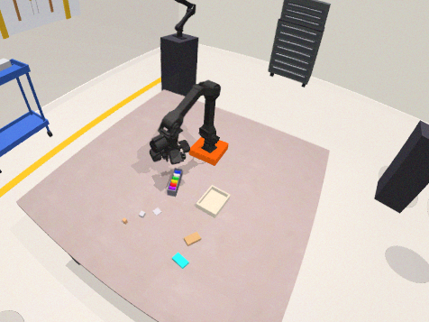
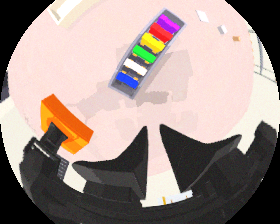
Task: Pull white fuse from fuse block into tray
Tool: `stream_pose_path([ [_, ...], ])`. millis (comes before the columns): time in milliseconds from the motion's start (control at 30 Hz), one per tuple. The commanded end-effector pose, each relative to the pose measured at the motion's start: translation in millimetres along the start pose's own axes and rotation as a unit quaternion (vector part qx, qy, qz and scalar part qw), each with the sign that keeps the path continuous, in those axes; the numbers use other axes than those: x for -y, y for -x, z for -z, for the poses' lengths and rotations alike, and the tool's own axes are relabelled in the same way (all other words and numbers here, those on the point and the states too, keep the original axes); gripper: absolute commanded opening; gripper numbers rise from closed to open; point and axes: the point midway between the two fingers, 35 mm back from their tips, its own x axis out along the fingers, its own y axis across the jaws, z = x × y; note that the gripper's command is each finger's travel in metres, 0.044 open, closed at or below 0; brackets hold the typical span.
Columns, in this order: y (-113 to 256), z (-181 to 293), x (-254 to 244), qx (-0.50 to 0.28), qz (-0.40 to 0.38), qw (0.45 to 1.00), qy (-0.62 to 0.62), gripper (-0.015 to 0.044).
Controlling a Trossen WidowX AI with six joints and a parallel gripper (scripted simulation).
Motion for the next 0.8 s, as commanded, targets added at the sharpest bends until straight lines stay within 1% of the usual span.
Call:
stream_pose_path([
  [0,11.8,-59.2,-9.1,0.106,0.028,0.897,0.428,0.0074],
  [767,7.7,-60.1,-10.9,0.107,0.028,0.896,0.430,0.0074],
])
